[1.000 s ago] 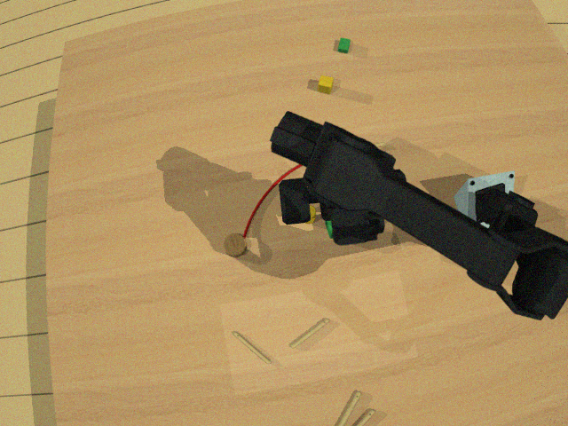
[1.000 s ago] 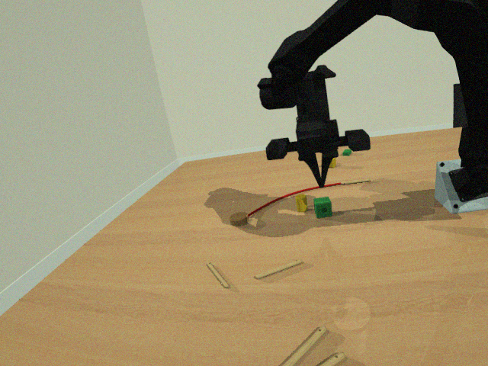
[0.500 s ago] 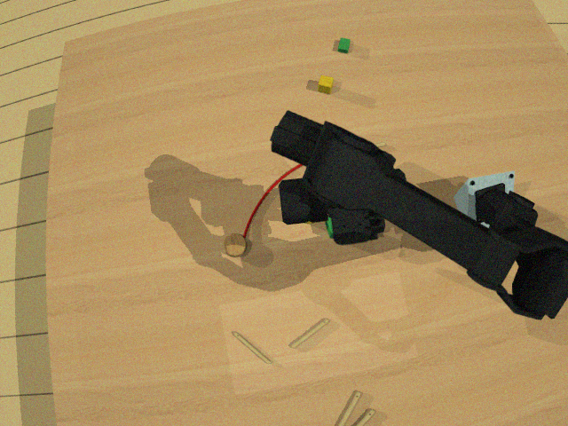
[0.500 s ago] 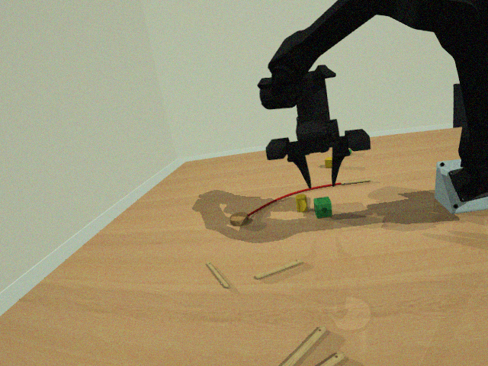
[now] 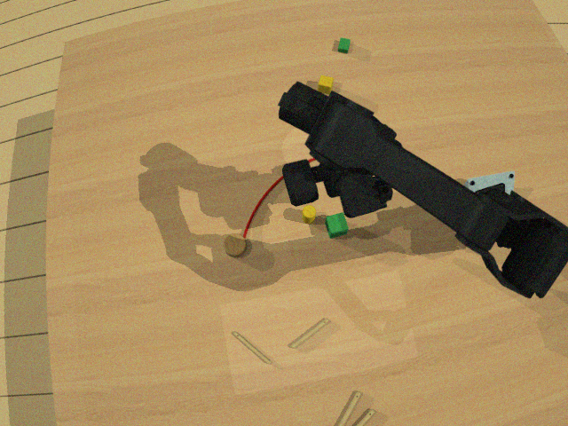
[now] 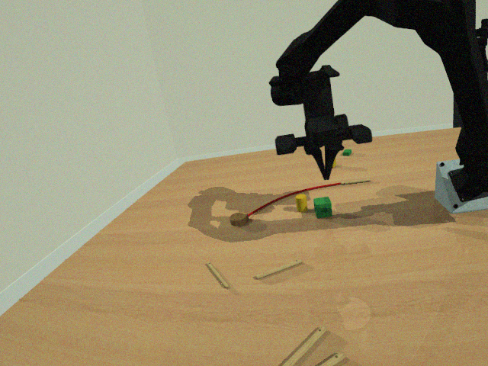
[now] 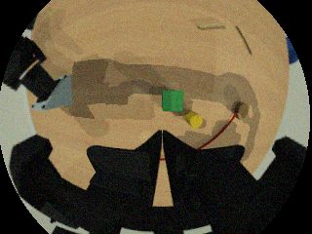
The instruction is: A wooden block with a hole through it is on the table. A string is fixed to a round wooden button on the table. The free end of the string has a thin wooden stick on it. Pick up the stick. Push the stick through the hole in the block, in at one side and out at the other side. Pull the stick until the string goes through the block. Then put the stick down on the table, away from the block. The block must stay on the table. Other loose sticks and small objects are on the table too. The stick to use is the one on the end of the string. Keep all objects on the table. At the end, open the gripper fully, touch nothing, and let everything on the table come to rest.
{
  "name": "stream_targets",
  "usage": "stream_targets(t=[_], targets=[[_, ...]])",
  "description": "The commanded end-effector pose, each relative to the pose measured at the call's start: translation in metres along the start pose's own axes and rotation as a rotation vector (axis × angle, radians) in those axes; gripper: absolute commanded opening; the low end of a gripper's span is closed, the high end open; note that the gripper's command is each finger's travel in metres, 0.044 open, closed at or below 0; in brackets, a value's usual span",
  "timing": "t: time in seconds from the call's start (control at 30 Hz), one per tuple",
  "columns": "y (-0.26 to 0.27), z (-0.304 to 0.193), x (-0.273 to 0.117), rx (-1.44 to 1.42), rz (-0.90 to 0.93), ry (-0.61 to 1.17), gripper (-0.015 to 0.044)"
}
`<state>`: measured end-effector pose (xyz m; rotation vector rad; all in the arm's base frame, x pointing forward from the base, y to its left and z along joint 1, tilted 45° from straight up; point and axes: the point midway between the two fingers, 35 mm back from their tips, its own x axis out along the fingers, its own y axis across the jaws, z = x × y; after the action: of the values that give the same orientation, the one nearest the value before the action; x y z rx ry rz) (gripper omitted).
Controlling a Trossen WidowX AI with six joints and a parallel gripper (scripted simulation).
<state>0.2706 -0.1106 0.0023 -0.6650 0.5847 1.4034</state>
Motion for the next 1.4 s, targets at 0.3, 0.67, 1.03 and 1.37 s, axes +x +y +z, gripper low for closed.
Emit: stream_targets(t=[0.3, 0.67, 1.03, 1.37], targets=[[-0.001, -0.002, 0.012, -0.008, 0.0, 0.004, 0.0], [-0.001, -0.002, 0.03, -0.009, -0.001, 0.003, 0.0], [0.0, -0.001, 0.047, -0.009, -0.001, 0.002, 0.0], [-0.009, -0.001, 0.047, -0.009, -0.001, 0.002, 0.0]])
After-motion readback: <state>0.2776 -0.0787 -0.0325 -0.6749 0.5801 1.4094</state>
